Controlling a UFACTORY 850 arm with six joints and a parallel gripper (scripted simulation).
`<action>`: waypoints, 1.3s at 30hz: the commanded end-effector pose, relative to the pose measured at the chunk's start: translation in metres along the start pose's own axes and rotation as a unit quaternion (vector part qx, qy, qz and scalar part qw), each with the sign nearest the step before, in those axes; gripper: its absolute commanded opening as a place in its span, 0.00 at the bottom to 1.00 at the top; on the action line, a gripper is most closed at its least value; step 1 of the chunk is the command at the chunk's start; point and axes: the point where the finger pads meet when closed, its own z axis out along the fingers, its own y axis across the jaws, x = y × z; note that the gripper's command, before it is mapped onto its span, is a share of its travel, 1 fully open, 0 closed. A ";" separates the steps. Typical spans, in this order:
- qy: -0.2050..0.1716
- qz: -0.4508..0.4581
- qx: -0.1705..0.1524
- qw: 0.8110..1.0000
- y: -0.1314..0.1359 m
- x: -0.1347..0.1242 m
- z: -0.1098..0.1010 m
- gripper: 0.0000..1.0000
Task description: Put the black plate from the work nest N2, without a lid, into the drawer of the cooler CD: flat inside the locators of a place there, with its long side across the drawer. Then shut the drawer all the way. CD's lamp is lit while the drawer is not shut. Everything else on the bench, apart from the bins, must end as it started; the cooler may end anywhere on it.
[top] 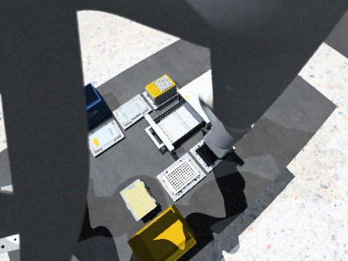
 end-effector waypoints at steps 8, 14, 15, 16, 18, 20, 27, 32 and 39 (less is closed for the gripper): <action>0.001 0.000 0.000 1.000 0.000 0.001 -0.001 0.00; 0.001 0.000 0.000 1.000 0.000 0.001 -0.001 0.00; 0.001 0.000 0.000 1.000 0.000 0.001 -0.001 0.00; 0.001 0.000 0.000 1.000 0.000 0.001 -0.001 0.00; 0.001 0.000 0.000 1.000 0.000 0.001 -0.001 0.00; 0.001 0.000 0.000 1.000 0.000 0.001 -0.001 0.00; 0.001 0.000 0.000 1.000 0.000 0.001 -0.003 0.00; 0.001 0.000 0.000 1.000 0.000 0.001 -0.005 0.00; 0.001 0.000 0.000 1.000 0.000 0.001 -0.010 0.00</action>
